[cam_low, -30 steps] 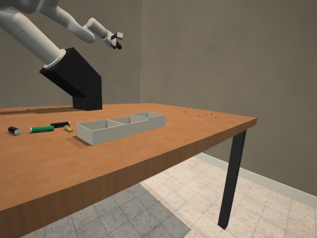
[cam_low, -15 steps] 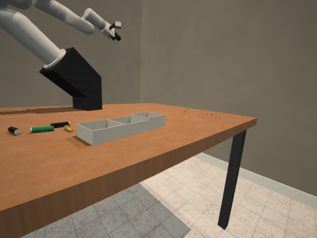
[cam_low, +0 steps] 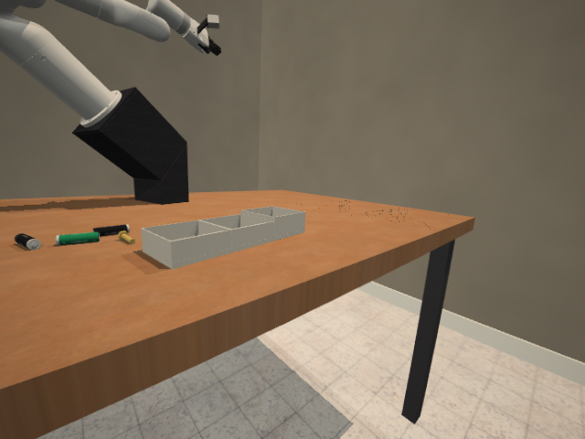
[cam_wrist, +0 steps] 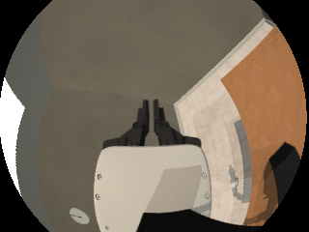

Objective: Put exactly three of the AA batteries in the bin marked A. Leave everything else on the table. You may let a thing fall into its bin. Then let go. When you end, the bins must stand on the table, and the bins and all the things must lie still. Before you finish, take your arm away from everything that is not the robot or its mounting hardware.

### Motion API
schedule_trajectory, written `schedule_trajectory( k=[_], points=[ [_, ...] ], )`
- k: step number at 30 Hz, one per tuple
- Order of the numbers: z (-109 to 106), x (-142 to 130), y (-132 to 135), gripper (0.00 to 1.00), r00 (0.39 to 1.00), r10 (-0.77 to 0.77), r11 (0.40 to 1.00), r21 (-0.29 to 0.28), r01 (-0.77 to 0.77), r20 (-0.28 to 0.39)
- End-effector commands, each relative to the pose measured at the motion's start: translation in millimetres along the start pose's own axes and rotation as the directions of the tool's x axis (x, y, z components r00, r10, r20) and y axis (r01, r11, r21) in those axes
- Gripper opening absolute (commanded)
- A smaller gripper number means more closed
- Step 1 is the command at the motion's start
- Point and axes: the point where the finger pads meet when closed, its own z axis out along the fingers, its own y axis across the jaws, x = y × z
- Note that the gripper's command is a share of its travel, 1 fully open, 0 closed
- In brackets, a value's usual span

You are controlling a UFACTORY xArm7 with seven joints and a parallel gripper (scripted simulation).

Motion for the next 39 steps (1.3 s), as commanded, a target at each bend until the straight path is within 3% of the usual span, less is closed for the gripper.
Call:
schedule_trajectory(
  k=[1, 5, 9, 10, 13, 17, 21, 23, 27, 31, 32, 37, 39],
  points=[
    [-17.6, 15.8, -18.9, 0.07, 0.998, -0.047, 0.999, 0.01, 0.047, -0.051],
    [-37.0, 34.3, -38.5, 0.07, 0.998, -0.047, 0.999, 0.01, 0.047, -0.051],
    [-38.3, 35.5, -39.8, 0.07, 0.998, -0.047, 0.999, 0.01, 0.047, -0.051],
    [-43.5, 40.4, -44.0, 0.07, 0.993, -0.075, 0.997, 0.015, 0.077, -0.092],
    [-48.7, 45.3, -48.3, 0.07, 0.992, -0.081, 0.996, 0.016, 0.083, -0.1],
    [-69.6, 65.0, -65.2, 0.07, 0.992, -0.081, 0.996, 0.016, 0.083, -0.1],
    [-71.1, 66.3, -66.3, 0.07, 0.992, -0.081, 0.996, 0.016, 0.083, -0.1],
    [-82.1, 76.6, -73.3, 0.07, 0.983, -0.105, 0.994, 0.015, 0.108, -0.151],
    [-104.2, 97.2, -87.3, 0.07, 0.983, -0.105, 0.994, 0.015, 0.108, -0.151],
    [-105.8, 98.8, -88.3, 0.07, 0.983, -0.105, 0.994, 0.015, 0.108, -0.151],
    [-111.6, 104.1, -91.0, 0.07, 0.973, -0.118, 0.992, 0.009, 0.122, -0.198],
    [-140.3, 131.0, -104.4, 0.07, 0.972, -0.12, 0.992, 0.008, 0.124, -0.202],
    [-142.1, 132.7, -105.2, 0.07, 0.972, -0.12, 0.992, 0.008, 0.124, -0.202]
  ],
)
